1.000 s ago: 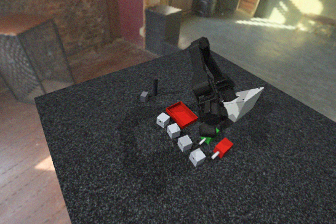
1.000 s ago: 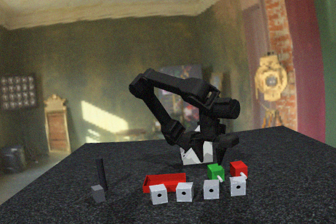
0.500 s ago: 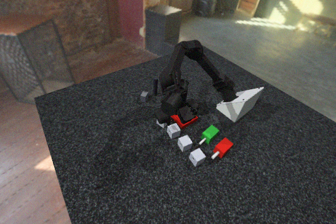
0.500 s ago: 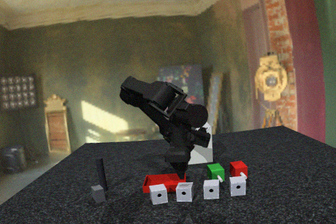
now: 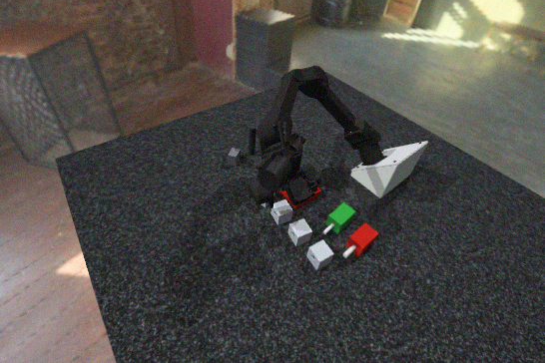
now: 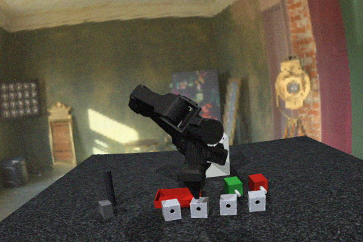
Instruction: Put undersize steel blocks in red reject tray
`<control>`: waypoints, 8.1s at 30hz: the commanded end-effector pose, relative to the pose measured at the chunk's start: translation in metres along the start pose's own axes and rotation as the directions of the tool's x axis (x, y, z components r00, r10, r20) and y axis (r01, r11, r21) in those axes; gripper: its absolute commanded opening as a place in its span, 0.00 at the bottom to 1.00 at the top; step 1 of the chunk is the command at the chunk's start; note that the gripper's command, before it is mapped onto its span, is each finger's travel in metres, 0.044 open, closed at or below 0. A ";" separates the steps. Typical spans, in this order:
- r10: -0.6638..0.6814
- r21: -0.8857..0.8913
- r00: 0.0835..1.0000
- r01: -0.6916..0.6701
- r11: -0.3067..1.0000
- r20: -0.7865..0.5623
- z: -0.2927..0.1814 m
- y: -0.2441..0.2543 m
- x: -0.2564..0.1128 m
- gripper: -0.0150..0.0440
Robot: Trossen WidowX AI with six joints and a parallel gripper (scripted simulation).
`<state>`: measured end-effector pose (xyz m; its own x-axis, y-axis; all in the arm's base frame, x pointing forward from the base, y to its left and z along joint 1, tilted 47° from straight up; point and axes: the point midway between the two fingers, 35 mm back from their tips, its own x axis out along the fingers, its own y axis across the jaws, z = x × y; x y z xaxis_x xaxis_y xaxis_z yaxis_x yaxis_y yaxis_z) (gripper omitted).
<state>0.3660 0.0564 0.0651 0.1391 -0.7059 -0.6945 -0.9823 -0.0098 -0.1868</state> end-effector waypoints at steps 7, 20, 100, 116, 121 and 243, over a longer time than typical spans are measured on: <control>-0.002 -0.009 1.000 0.002 1.000 -0.005 0.001 0.001 0.017 0.81; -0.002 -0.008 1.000 0.002 1.000 -0.006 0.000 0.001 0.038 0.81; 0.002 -0.618 1.000 -0.007 0.786 -0.008 -0.052 0.099 0.011 0.25; 0.024 -0.614 1.000 -0.028 0.789 -0.014 -0.054 0.102 0.028 0.52; 0.024 -0.614 1.000 -0.028 0.789 -0.014 -0.054 0.102 0.028 0.74; 0.001 0.071 1.000 -0.001 0.997 -0.001 -0.055 0.053 -0.024 0.25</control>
<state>0.3175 0.0449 0.0900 0.1133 -0.7127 -0.6922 -0.9753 0.0531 -0.2143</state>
